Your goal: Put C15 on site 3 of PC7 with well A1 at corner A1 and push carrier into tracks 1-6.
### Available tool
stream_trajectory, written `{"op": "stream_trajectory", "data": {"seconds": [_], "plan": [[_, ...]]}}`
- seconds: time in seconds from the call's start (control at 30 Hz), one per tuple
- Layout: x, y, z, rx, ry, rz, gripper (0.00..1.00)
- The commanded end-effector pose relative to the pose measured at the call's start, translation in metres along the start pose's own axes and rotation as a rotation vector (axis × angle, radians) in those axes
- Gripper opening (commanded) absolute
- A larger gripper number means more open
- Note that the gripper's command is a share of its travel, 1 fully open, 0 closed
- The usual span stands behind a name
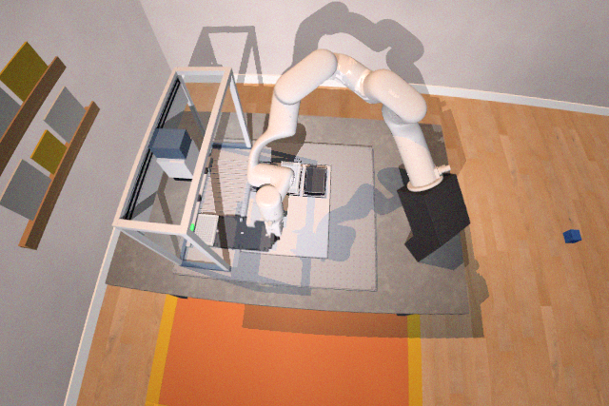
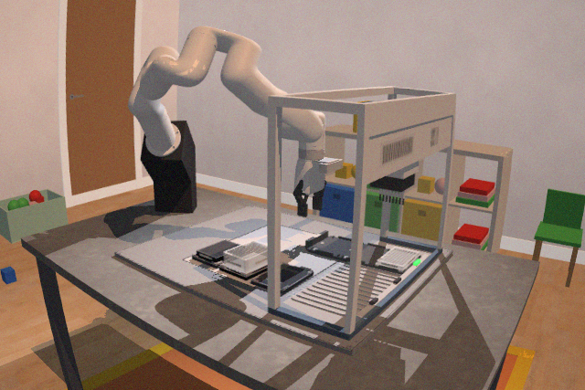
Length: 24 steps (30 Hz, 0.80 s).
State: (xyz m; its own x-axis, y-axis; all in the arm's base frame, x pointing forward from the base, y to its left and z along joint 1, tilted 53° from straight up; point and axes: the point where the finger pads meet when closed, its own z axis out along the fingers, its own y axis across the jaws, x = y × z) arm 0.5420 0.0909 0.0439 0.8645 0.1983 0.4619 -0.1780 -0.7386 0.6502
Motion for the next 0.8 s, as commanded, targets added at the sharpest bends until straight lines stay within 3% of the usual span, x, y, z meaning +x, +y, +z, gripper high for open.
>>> {"op": "stream_trajectory", "data": {"seconds": [0.0, 0.77], "plan": [[0.001, 0.000, -0.007, 0.002, 0.002, 0.001, 0.82], [0.001, 0.000, -0.042, 0.002, 0.002, 0.001, 0.82]]}}
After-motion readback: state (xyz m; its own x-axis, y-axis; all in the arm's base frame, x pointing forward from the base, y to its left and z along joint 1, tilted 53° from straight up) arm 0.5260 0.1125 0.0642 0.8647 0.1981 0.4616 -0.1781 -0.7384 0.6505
